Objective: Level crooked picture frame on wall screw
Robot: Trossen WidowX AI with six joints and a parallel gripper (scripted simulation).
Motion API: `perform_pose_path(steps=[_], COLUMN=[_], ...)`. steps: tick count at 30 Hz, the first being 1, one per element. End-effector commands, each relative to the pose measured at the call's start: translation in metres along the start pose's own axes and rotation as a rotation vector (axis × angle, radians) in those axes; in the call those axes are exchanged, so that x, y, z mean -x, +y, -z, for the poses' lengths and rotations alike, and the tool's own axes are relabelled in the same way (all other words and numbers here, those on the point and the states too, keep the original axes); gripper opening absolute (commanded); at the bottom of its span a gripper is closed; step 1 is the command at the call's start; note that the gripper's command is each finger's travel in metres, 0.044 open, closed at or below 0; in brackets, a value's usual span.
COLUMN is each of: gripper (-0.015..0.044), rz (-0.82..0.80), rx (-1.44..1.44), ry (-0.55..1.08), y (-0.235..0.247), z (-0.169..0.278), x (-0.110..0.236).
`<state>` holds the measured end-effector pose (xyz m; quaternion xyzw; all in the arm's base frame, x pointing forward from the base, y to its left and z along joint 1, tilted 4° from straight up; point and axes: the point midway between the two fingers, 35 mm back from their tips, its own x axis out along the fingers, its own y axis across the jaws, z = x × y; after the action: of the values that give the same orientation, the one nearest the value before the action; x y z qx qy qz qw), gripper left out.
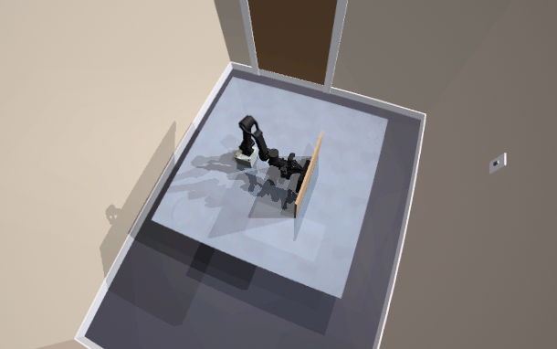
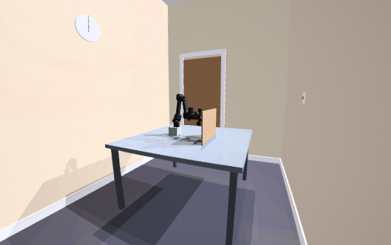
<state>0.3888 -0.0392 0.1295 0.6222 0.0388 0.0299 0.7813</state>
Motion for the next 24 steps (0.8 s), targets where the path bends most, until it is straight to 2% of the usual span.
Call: perform_pose_path(steps=[1,24], gripper=[0.0000,0.0000], rz=[-0.008,-0.003], rx=[0.000,-0.003], ry=[0.003,0.000], y=[0.0007,-0.0039], z=[0.0000,-0.0006], x=[-0.0003,-0.0004])
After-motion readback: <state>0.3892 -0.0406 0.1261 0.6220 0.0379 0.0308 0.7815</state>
